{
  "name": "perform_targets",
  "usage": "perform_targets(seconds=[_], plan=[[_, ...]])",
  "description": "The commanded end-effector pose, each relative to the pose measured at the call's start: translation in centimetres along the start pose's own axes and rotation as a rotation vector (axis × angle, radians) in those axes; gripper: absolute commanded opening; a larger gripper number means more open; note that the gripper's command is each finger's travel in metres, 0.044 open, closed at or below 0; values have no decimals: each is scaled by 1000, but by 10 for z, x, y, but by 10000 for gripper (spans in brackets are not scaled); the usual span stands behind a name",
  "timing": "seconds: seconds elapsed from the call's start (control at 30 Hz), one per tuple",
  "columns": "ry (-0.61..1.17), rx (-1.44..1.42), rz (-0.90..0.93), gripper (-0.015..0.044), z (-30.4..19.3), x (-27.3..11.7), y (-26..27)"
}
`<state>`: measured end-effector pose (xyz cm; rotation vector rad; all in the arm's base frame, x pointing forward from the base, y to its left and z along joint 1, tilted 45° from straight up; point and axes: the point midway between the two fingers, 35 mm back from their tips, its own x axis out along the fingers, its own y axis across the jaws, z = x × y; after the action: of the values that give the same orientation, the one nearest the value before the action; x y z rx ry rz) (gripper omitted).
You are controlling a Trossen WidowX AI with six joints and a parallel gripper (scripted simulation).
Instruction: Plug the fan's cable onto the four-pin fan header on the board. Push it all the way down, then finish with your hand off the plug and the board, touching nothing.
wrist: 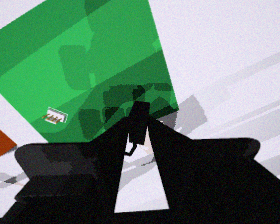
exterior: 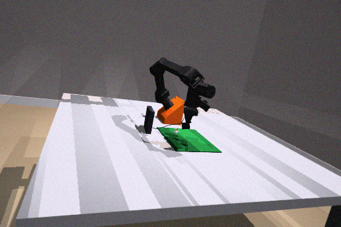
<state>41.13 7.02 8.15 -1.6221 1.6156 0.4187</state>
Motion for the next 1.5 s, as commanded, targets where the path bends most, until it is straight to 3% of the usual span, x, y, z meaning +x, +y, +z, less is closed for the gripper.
perform_targets(seconds=[0.0, 0.3, 1.47], plan=[[15, -129, -10, 0, -2, 0, -9], [0, -136, 4, 0, -3, 3, -8], [-423, -166, 253, 0, -3, 37, 8]])
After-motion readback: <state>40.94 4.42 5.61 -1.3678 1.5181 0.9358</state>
